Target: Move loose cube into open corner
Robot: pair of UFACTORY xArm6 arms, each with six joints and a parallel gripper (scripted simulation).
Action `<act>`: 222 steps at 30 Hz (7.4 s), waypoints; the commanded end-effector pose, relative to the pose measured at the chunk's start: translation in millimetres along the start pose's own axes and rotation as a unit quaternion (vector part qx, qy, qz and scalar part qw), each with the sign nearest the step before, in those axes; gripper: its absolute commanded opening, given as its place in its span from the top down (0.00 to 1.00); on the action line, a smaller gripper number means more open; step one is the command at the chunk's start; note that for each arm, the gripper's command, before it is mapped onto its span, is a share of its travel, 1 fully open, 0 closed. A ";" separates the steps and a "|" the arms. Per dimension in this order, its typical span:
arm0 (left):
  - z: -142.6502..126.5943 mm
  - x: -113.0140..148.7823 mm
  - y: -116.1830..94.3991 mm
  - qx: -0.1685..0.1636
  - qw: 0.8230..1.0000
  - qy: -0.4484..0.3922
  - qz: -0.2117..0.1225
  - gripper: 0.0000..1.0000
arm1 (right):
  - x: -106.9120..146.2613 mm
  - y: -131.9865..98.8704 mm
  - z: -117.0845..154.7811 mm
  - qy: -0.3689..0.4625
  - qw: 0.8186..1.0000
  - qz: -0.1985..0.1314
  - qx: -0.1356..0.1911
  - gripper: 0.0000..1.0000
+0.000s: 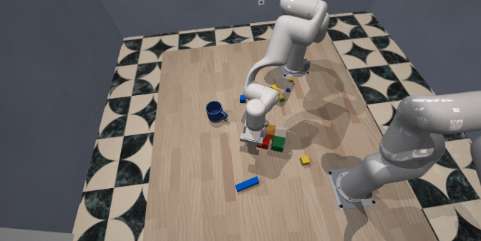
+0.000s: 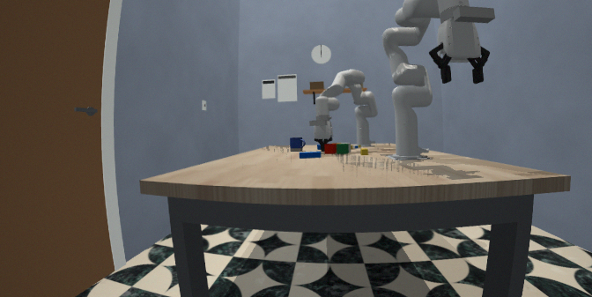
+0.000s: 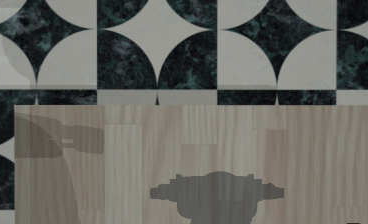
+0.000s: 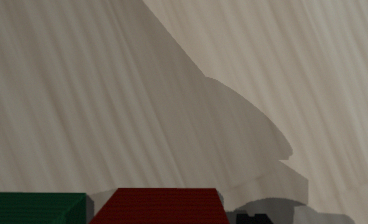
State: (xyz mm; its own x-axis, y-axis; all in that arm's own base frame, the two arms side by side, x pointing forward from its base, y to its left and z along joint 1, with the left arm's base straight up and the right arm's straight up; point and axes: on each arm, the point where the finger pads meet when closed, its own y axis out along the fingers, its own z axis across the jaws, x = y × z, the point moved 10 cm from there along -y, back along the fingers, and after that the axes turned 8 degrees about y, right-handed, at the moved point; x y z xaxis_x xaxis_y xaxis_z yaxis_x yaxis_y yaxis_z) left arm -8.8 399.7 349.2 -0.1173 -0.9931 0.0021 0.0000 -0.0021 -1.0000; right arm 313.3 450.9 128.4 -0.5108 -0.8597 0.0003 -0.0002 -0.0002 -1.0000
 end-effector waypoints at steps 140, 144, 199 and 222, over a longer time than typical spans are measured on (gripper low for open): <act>0.0 -0.2 -0.7 0.000 1.000 0.000 0.001 0.00 | 0.4 -2.4 -6.3 0.000 1.000 0.001 0.000 1.00; 0.0 -0.2 -0.7 0.000 1.000 0.000 0.001 0.00 | 0.4 -6.0 -6.3 0.000 1.000 0.001 0.000 1.00; 0.0 -0.2 -0.7 0.000 1.000 0.000 0.001 0.00 | 0.6 -102.7 -6.3 0.000 1.000 0.001 0.000 1.00; 0.0 -0.2 -0.7 0.000 1.000 0.000 0.001 0.00 | -49.8 -102.5 -93.1 0.000 1.000 0.001 0.000 0.49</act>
State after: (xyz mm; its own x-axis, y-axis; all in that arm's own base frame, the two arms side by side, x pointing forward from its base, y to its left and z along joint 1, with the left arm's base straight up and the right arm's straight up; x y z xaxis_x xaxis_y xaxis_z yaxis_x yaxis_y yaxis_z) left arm -8.8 399.7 349.2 -0.1173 -0.9931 0.0021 0.0000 -0.0021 -1.0000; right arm 263.9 521.2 231.2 -0.5079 -0.8613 -0.0127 0.0024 0.0133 -0.9999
